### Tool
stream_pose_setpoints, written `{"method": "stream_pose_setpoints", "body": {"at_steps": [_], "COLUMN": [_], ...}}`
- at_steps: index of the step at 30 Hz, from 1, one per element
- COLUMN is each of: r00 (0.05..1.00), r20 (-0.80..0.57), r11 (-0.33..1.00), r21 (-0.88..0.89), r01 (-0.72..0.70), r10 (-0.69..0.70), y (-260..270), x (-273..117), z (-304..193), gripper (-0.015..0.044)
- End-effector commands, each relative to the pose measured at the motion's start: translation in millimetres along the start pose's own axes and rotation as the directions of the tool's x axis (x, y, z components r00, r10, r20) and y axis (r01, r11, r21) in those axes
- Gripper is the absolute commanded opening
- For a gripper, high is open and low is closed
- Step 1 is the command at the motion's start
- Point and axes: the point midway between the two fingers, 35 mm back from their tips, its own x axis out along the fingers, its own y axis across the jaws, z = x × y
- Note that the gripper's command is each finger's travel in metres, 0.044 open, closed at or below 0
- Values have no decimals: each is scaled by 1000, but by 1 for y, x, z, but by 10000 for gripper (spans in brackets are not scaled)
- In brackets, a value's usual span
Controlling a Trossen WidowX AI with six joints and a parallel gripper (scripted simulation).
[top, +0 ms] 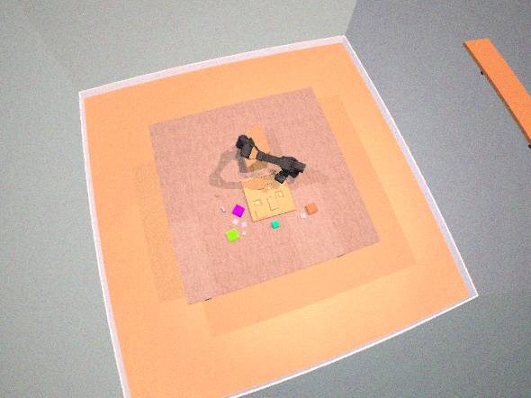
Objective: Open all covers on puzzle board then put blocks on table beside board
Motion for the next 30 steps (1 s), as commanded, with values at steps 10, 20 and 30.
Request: {"method": "stream_pose_setpoints", "body": {"at_steps": [10,20,30], "r00": [1000,1000,1000], "r20": [-6,-5,-5], "r11": [1000,1000,1000], "r21": [1,3,4], "r01": [-4,-4,-4], "r10": [4,4,4], "y": [35,65,73], "x": [3,8,17], "z": [35,58,64], "gripper": [80,80,80]}}
